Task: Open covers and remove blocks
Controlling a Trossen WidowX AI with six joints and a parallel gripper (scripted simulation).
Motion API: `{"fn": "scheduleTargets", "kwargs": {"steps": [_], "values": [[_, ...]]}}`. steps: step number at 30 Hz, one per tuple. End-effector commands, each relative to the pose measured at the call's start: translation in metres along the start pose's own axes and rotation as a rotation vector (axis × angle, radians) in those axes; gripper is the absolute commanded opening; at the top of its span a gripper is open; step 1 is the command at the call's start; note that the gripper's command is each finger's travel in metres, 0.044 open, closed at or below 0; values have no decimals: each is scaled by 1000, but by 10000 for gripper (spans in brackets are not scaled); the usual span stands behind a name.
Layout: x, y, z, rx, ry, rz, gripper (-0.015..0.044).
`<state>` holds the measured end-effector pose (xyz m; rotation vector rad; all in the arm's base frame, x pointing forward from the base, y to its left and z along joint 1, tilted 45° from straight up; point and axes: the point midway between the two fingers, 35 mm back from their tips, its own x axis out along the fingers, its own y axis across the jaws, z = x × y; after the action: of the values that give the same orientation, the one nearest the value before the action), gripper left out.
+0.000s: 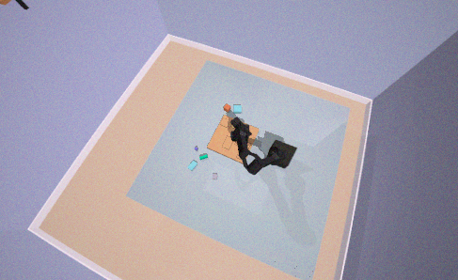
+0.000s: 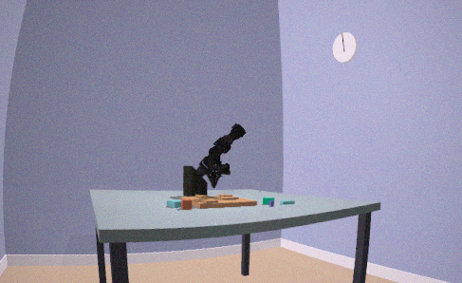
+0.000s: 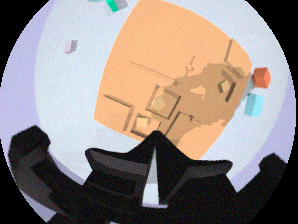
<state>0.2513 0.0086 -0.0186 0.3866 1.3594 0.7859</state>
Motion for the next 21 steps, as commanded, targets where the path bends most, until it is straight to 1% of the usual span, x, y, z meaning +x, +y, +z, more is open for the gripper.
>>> {"fn": "scheduleTargets", "kwargs": {"steps": [1, 21], "values": [[-7, 16, 40, 732, -13, 8, 0], [-12, 42, 84, 1874, -2, 28, 0]]}}
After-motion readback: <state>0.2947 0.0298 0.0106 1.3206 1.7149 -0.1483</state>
